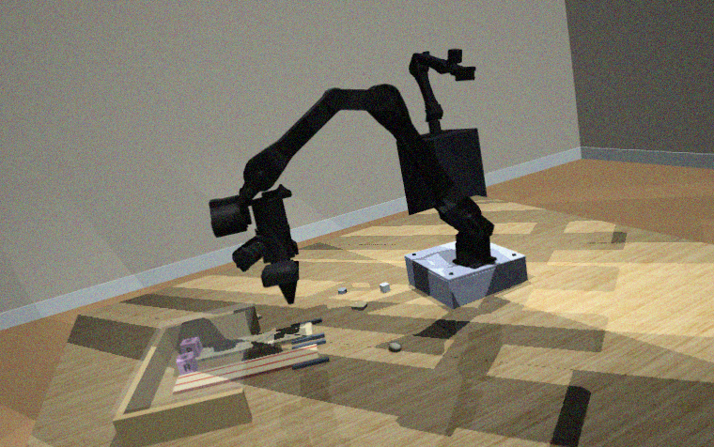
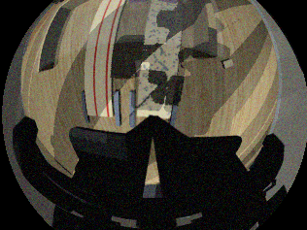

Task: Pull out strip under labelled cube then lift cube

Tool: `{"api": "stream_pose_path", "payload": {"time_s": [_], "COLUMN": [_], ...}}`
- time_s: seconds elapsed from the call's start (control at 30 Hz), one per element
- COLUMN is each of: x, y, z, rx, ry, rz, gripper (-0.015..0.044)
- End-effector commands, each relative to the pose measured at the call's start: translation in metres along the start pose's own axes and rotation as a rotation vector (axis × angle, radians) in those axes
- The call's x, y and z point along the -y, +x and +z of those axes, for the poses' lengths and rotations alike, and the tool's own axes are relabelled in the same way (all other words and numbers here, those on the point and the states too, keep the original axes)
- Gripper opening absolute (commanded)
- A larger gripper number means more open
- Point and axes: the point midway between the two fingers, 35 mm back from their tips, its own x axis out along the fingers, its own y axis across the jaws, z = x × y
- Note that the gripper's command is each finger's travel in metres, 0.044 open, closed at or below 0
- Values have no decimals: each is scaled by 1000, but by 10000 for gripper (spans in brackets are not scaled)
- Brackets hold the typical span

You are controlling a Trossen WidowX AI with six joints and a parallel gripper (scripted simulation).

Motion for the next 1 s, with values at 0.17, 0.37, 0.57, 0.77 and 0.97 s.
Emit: {"api": "stream_pose_path", "payload": {"time_s": [0.17, 0.37, 0.57, 0.77, 0.97], "x": [2, 2, 3, 3, 4], "y": [17, 26, 36, 46, 56], "z": [1, 1, 2, 2, 1], "rx": [-6, -6, -6, -6, -6], "ry": [0, 0, 0, 0, 0], "rz": [-4, -4, -4, -4, -4], "gripper": [0, 0, 0, 0, 0]}}
